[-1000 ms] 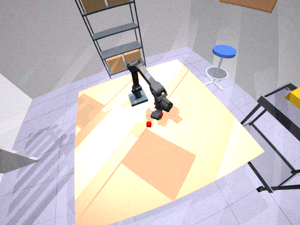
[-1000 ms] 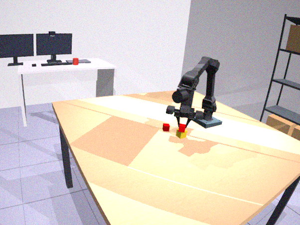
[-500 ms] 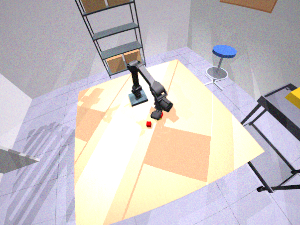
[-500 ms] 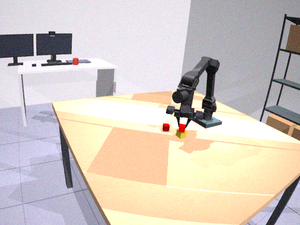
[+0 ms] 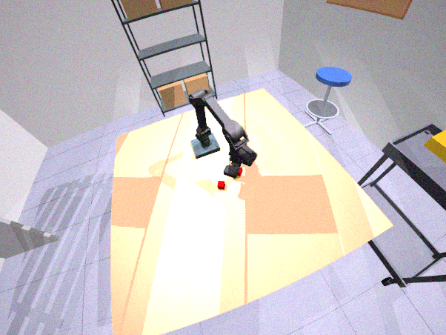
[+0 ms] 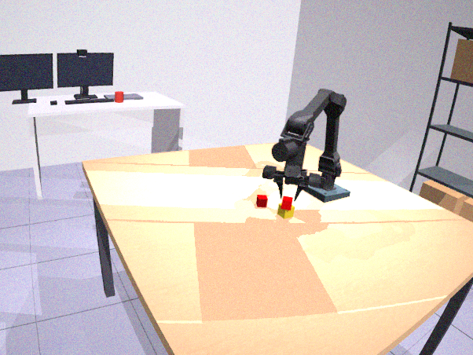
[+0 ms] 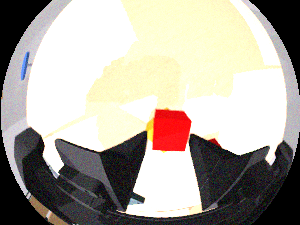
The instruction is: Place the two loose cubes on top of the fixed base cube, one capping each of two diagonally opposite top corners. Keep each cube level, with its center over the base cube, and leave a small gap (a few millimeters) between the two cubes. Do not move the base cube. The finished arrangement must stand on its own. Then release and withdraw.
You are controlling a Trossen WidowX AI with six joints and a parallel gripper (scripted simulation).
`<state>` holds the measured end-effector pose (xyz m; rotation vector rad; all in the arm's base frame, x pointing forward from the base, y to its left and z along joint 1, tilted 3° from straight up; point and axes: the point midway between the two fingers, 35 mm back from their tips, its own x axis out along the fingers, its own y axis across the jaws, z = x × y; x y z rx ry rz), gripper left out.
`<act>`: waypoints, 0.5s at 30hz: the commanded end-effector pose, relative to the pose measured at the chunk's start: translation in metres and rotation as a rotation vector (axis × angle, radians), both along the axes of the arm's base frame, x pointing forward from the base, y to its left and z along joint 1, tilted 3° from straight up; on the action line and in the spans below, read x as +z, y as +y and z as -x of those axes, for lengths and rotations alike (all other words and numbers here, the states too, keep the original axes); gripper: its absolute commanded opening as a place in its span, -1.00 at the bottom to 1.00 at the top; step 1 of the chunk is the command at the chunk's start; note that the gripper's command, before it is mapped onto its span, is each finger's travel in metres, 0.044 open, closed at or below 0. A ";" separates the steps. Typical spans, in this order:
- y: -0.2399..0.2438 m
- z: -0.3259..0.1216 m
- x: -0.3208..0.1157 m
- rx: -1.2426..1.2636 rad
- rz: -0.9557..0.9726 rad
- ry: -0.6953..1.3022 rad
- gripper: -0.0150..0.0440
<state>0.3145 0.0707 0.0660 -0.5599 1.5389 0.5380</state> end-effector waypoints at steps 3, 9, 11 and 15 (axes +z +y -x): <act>0.001 -0.003 0.010 0.000 -0.003 -0.012 0.20; 0.001 -0.003 0.016 0.000 -0.003 -0.012 0.20; 0.001 -0.003 0.018 0.000 -0.003 -0.012 0.20; 0.001 -0.003 0.023 0.000 -0.003 -0.012 0.20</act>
